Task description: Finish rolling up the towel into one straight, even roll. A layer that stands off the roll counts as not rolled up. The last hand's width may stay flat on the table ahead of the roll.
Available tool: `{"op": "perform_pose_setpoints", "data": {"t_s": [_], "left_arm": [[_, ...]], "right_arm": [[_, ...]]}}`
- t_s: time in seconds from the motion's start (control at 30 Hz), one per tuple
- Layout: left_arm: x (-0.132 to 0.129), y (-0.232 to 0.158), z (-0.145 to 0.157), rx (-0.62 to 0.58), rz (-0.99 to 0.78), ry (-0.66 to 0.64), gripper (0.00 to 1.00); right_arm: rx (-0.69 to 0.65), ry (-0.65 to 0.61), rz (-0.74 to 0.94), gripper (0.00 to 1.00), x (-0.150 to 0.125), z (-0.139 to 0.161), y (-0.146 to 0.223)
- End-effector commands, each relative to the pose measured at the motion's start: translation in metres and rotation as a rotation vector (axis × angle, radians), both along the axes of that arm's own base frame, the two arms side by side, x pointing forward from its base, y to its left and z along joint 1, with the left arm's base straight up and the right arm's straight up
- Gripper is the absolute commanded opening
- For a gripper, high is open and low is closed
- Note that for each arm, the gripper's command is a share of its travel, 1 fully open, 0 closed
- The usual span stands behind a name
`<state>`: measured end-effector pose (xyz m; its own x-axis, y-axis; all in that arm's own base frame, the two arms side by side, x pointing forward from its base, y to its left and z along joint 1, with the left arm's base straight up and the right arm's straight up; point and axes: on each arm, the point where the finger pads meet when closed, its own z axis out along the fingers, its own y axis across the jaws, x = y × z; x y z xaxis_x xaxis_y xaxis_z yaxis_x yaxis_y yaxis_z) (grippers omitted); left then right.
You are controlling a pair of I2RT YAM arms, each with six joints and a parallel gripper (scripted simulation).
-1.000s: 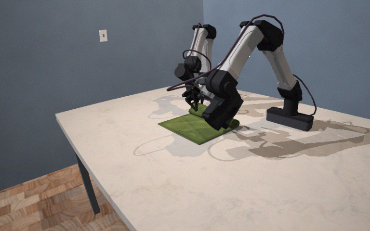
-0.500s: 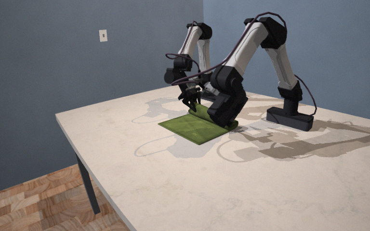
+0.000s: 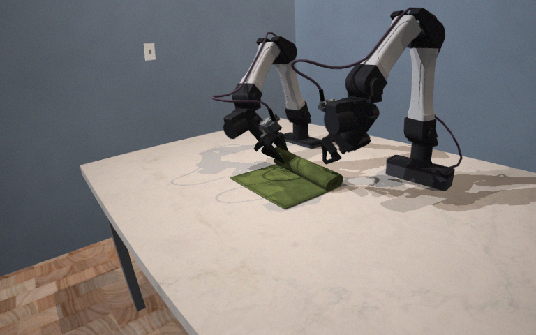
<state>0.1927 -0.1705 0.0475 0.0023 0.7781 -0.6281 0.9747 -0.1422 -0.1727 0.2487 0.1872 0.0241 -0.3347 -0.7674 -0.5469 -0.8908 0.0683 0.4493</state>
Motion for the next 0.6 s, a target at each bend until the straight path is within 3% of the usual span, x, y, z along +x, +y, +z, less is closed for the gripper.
{"op": "perform_pose_setpoints", "data": {"t_s": [0.0, 0.23, 0.57], "left_arm": [[0.015, -0.011, -0.003, -0.027, 0.066, -0.272, 0.94], [0.005, -0.017, -0.003, -0.057, 0.077, -0.493, 0.97], [0.006, -0.018, -0.001, -0.063, 0.072, -0.519, 0.98]], "right_arm": [[0.011, 0.153, 0.026, 0.3, -0.012, 0.004, -0.001], [0.014, 0.279, 0.026, 0.3, -0.012, 0.005, -0.001], [0.015, 0.318, 0.026, 0.3, -0.012, 0.004, -0.001]]}}
